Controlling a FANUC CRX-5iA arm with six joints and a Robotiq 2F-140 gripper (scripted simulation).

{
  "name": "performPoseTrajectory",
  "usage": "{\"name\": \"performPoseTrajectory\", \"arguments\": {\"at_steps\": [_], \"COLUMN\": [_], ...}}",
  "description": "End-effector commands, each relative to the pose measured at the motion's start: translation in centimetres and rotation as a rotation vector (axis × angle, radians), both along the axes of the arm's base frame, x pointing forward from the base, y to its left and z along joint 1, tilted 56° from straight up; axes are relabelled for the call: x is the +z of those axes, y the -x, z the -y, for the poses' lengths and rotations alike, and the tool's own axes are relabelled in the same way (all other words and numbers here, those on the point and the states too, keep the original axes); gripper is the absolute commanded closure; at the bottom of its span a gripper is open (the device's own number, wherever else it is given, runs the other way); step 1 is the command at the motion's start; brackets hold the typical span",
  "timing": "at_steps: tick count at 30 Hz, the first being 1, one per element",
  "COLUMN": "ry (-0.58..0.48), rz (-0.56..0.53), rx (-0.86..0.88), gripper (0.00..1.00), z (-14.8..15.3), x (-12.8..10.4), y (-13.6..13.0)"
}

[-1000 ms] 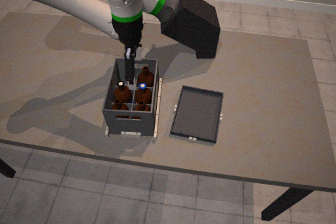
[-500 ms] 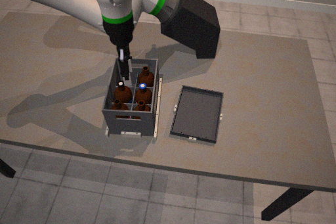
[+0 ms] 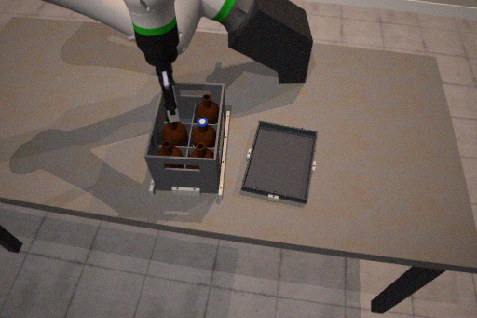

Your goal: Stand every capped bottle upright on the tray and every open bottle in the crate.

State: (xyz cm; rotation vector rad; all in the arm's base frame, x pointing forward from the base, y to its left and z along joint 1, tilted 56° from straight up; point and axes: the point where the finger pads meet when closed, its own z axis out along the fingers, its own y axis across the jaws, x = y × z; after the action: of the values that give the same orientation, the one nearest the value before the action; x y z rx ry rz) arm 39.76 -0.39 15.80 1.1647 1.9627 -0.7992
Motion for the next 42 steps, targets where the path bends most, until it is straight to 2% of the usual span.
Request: {"name": "performPoseTrajectory", "arguments": {"at_steps": [1,42], "ry": [0.009,0.122], "rz": [-0.029,-0.377], "rx": [0.021,0.267], "gripper": [0.62,0.62], "z": [0.16,0.47], "x": [0.21,0.61], "y": [-0.09,-0.13]}}
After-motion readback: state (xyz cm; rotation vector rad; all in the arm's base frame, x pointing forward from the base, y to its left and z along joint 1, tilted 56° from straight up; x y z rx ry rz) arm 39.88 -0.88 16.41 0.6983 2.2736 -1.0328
